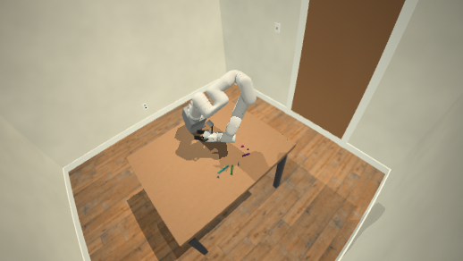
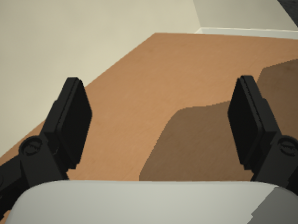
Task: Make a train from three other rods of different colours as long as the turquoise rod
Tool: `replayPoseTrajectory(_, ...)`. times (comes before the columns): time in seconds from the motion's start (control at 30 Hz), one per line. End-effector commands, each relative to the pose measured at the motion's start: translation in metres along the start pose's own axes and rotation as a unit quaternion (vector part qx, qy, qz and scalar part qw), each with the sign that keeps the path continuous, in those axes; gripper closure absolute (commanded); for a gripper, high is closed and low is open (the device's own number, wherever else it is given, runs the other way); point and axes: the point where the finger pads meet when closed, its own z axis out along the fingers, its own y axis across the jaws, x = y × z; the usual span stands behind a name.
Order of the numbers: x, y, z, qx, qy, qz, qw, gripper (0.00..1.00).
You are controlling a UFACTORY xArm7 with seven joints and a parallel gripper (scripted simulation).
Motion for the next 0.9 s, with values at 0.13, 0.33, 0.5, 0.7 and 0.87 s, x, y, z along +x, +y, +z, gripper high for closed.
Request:
replayPoseTrajectory(0.13, 0.0, 0.0, 0.0, 0.0, 0.0, 0.0, 1.0, 0.0)
replayPoseTrajectory(0.33, 0.0, 0.0, 0.0, 0.0, 0.0, 0.0, 1.0, 0.0)
replayPoseTrajectory(0.5, 0.0, 0.0, 0.0, 0.0, 0.0, 0.0, 1.0, 0.0)
replayPoseTrajectory(0.7, -0.001, 0.002, -0.008, -0.01, -0.016, 0.004, 1.0, 0.0)
replayPoseTrajectory(0.87, -0.007, 0.014, -0.044, -0.061, -0.094, 0.019, 0.994, 0.0)
